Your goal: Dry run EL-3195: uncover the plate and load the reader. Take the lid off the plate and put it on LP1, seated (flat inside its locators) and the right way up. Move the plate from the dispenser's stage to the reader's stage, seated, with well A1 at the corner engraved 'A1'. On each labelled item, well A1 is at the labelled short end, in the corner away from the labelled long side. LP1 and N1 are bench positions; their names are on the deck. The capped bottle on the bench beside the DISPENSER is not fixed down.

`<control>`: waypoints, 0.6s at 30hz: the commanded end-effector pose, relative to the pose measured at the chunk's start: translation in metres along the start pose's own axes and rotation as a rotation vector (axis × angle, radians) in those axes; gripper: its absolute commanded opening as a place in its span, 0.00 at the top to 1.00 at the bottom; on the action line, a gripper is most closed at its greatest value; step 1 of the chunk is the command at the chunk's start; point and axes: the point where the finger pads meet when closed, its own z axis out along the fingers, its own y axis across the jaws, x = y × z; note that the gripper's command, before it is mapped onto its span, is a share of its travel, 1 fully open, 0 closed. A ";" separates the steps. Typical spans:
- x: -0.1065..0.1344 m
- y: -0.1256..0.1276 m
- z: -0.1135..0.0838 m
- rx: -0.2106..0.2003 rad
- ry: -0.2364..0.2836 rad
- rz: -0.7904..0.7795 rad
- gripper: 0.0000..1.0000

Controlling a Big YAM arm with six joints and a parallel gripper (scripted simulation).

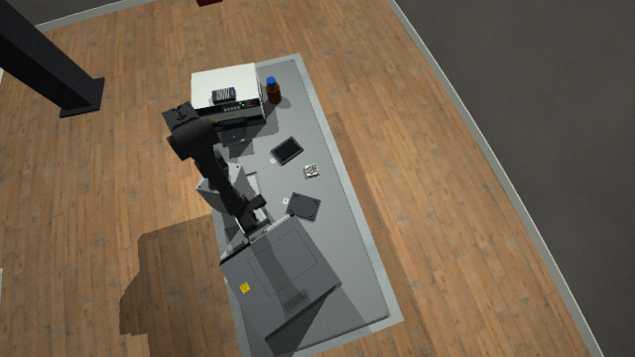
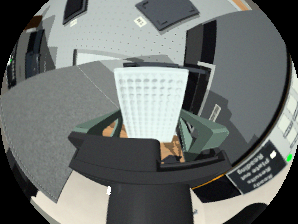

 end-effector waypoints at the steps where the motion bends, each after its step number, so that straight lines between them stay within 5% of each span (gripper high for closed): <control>1: -0.001 -0.008 0.003 0.012 0.002 -0.006 0.14; 18: 0.004 0.000 0.010 0.005 0.000 -0.001 0.14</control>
